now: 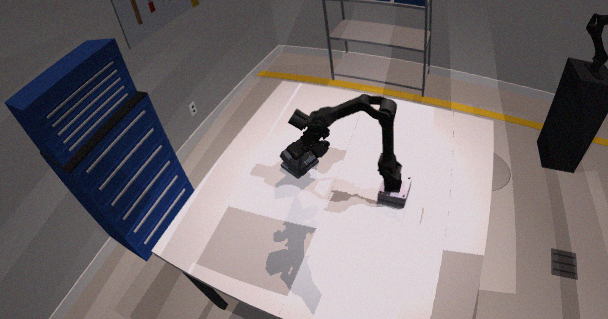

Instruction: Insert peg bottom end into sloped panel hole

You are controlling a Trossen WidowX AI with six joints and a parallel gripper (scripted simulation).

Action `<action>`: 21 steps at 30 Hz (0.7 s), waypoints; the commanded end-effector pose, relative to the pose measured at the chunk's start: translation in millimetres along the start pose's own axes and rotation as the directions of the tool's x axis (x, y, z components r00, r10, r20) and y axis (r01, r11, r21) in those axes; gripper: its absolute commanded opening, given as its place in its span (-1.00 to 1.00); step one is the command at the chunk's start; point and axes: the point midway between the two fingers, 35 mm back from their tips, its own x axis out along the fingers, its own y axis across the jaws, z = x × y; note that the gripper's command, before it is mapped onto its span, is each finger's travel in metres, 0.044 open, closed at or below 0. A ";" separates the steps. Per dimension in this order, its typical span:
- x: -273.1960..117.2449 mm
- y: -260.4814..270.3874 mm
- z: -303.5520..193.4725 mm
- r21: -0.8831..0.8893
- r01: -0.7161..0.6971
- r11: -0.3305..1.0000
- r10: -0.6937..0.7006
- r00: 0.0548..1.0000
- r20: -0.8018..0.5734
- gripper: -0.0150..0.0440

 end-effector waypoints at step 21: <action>14.2 -1.3 0.5 -0.005 0.004 1.000 -0.004 1.000 0.002 -0.49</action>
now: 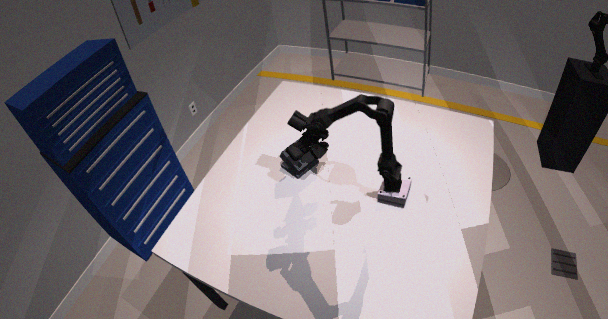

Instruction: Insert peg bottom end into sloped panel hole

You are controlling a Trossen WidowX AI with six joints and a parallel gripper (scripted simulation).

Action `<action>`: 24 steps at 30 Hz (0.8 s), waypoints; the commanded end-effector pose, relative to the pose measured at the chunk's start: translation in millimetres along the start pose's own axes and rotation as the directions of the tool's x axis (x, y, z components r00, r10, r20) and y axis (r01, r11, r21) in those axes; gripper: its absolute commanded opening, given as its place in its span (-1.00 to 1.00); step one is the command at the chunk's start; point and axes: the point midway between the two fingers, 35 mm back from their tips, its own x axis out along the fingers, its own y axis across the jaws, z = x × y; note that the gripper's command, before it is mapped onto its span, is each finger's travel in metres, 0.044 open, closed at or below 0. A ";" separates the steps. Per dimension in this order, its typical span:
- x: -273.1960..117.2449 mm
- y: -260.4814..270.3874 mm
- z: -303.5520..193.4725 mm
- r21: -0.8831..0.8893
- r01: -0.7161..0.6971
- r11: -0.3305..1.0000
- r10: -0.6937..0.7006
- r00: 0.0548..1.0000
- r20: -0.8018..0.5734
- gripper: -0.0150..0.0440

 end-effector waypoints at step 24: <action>8.8 0.0 1.0 -0.001 -0.001 1.000 0.001 1.000 0.002 -0.49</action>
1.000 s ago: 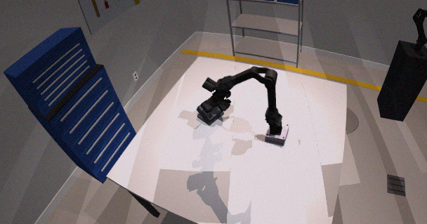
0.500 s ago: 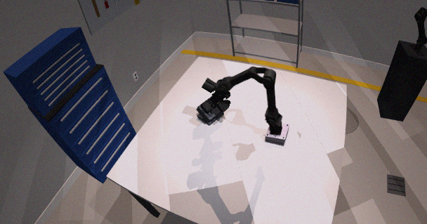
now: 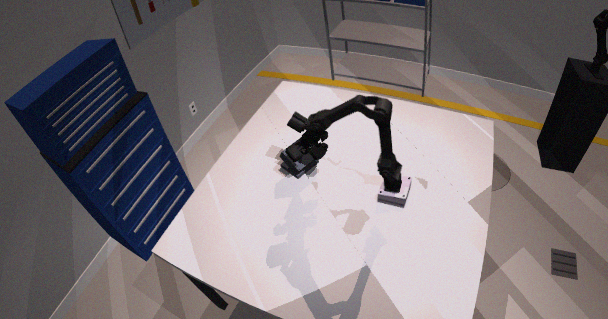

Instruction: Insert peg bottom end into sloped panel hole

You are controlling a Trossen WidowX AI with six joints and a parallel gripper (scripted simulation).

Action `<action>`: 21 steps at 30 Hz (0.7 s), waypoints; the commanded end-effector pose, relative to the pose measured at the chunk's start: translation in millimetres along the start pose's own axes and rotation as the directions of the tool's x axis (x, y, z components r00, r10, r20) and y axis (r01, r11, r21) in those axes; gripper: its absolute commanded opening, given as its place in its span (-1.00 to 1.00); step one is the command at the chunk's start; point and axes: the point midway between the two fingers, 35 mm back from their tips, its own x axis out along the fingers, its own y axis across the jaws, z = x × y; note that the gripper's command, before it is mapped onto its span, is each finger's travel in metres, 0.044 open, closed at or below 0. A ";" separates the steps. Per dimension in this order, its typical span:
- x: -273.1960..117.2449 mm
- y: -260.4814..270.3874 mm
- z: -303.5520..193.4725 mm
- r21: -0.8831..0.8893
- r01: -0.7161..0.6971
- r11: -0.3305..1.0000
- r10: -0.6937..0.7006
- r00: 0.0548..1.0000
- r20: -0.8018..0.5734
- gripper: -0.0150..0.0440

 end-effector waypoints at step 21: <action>-8.1 -0.6 -0.9 -0.001 0.001 1.000 -0.001 1.000 0.001 1.00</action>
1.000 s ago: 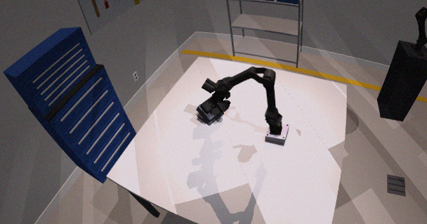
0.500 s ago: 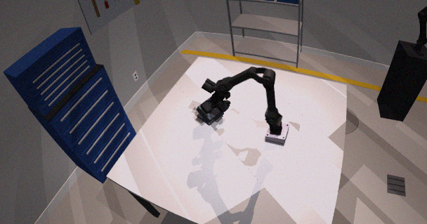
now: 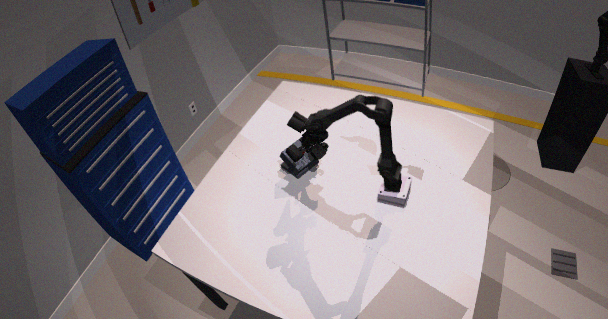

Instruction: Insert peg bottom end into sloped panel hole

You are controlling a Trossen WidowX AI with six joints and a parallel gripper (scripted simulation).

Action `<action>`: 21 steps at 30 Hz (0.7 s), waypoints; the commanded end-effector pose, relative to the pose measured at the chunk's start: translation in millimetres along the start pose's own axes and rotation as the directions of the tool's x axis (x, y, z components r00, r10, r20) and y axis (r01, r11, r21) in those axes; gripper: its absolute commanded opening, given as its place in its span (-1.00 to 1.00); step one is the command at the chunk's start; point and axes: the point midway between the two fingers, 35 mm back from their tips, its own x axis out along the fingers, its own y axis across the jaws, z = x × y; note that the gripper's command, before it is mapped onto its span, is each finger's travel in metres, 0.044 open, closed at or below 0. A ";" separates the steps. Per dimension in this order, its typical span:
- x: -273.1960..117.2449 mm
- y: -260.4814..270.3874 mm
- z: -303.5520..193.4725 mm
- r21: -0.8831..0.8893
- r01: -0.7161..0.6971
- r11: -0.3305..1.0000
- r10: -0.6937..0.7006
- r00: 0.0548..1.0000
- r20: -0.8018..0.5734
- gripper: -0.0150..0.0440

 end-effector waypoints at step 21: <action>-46.4 -3.0 -3.5 -0.001 0.005 1.000 -0.005 1.000 -0.001 1.00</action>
